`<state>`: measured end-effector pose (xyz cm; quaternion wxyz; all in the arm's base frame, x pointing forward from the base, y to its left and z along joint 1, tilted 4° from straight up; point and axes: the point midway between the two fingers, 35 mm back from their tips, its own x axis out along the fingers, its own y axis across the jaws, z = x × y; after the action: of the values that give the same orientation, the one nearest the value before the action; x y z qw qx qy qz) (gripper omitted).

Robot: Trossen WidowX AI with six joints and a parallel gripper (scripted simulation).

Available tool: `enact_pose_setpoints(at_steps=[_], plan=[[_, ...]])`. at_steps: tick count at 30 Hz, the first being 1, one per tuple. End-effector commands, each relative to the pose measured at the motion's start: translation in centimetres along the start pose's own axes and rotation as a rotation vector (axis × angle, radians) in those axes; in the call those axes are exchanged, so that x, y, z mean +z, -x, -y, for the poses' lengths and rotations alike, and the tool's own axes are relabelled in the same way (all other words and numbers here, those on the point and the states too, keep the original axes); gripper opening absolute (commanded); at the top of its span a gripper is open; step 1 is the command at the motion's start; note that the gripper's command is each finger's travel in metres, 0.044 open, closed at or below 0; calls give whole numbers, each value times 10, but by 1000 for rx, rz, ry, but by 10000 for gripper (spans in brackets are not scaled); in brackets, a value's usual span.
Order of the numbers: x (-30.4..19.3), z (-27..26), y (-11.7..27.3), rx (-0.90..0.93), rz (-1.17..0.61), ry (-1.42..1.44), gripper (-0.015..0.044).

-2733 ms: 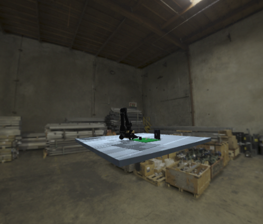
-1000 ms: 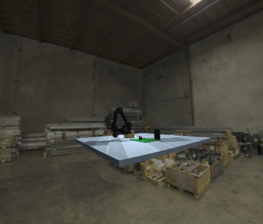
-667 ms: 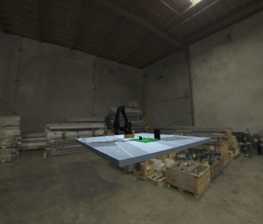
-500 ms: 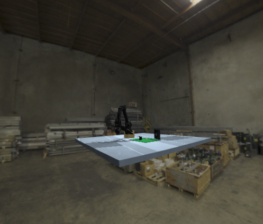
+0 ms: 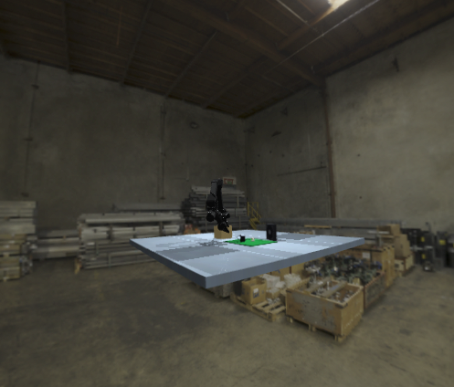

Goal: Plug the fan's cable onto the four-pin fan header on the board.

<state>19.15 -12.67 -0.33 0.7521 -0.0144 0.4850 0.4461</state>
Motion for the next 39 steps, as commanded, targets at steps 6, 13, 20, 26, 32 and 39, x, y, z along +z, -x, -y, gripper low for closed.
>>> enact_pose_setpoints(at_steps=[6,13,20,26,32,39], plan=[[8,2,10,-94,-237,-81,440],[17,5,20,-207,-379,-145,440],[29,8,33,-358,-486,-209,440],[39,10,42,-470,-533,-249,440],[35,10,36,-411,-516,-229,440],[107,17,22,-443,-533,-166,440]])
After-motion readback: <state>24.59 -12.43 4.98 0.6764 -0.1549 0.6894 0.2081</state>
